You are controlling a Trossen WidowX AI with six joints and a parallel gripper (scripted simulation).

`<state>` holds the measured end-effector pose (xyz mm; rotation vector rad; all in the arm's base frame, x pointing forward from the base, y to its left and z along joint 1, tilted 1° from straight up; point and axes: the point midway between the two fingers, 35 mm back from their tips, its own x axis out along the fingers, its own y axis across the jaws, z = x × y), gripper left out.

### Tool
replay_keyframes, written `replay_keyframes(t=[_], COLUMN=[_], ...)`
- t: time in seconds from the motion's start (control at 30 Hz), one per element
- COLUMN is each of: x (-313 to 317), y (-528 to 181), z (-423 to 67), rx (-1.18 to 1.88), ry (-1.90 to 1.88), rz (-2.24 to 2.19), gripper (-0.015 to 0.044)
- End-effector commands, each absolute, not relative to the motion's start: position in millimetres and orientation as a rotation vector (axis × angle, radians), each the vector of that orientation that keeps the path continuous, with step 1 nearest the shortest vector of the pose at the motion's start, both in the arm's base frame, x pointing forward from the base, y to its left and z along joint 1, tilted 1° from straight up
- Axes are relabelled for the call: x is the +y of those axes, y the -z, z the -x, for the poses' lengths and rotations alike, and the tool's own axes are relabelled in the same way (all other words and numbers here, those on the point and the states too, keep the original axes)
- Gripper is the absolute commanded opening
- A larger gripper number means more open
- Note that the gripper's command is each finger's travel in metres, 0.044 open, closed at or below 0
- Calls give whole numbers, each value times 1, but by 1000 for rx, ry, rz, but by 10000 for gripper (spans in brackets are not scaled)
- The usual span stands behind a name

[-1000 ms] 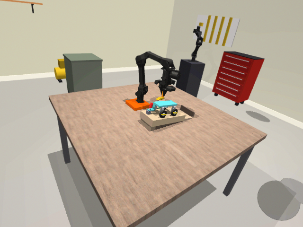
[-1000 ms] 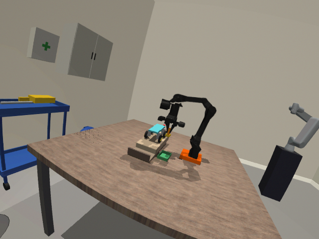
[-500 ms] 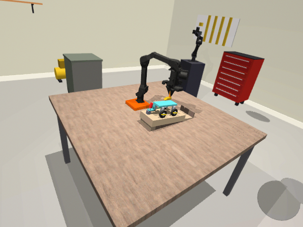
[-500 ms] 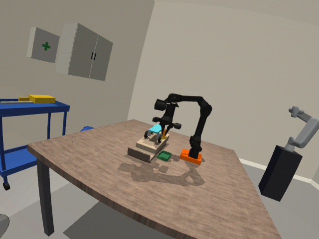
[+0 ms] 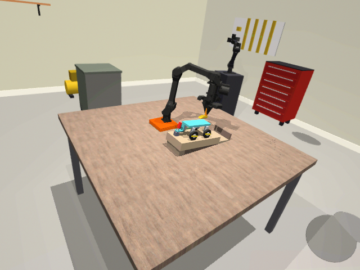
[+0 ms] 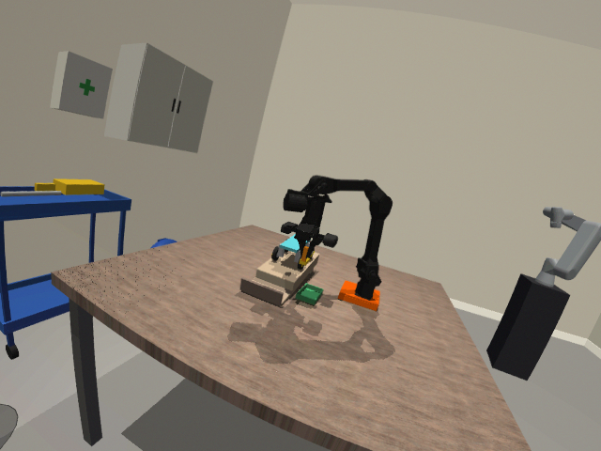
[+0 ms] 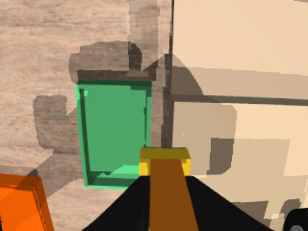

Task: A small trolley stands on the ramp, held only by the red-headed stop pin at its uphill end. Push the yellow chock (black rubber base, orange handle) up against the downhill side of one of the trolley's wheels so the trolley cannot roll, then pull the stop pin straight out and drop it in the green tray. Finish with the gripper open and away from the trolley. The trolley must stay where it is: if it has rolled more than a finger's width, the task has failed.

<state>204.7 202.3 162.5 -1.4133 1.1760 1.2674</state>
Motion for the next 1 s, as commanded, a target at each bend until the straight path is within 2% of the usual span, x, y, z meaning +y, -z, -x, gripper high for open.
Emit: replay_keyframes(t=[0.0,0.33,0.97], x=[203,209,205], y=[-163,-158,-113], z=[-209,-234,-236], rx=[1182,1180,1181], ry=[-1252,-1251,-1250], rz=[1421,1422,1422], gripper=[0,0,0])
